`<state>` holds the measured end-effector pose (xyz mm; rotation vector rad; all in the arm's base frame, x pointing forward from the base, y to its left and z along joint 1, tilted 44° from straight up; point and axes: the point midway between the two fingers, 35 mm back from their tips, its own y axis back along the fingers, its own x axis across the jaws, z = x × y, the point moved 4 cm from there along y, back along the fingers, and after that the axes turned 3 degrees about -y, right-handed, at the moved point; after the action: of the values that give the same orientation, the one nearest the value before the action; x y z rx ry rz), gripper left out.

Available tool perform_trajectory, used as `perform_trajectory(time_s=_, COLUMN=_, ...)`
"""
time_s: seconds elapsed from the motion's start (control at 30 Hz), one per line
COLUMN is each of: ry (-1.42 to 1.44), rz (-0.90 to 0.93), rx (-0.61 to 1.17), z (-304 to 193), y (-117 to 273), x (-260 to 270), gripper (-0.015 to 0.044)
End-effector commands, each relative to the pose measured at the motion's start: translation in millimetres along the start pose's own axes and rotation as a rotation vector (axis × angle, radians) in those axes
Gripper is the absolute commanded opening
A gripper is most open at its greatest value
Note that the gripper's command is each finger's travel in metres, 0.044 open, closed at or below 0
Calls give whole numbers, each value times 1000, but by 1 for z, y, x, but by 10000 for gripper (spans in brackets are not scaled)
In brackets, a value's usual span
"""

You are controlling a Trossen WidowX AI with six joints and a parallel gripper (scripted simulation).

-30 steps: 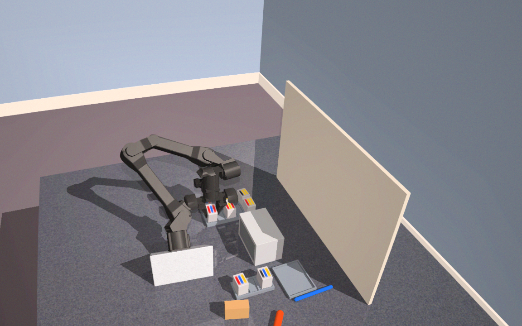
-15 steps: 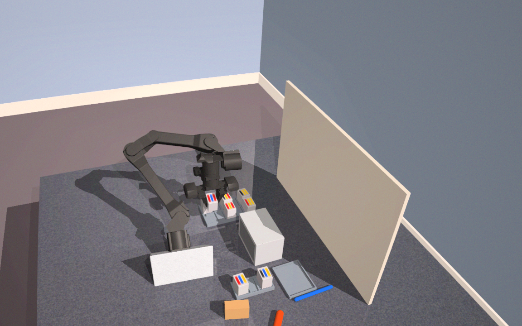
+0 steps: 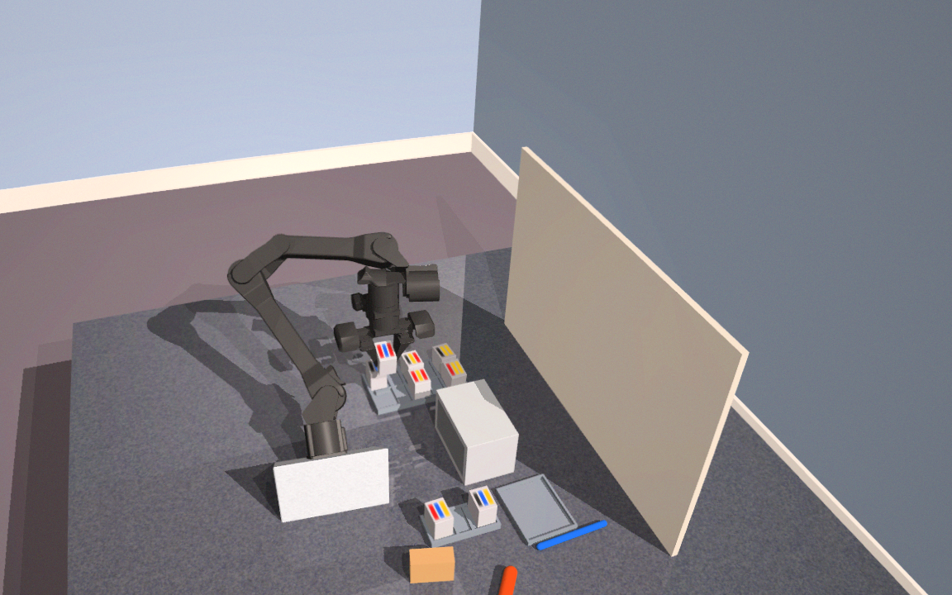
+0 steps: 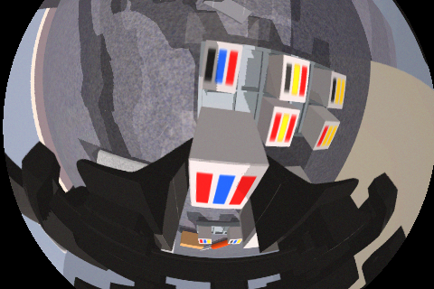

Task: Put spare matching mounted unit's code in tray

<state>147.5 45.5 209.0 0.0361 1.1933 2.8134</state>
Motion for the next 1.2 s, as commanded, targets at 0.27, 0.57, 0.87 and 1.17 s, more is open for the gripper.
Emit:
perform_trajectory(time_s=0.27, ry=-25, rz=-9, rx=17, z=-14, y=12, x=-38, gripper=0)
perform_trajectory(time_s=0.57, ry=-28, rz=-17, rx=30, z=-33, y=22, x=-72, gripper=0)
perform_trajectory(time_s=0.87, ry=-37, rz=-29, rx=50, z=-61, y=31, x=-105, gripper=0)
perform_trajectory(time_s=1.17, ry=-37, rz=-37, rx=61, z=-93, y=37, x=-134, gripper=0)
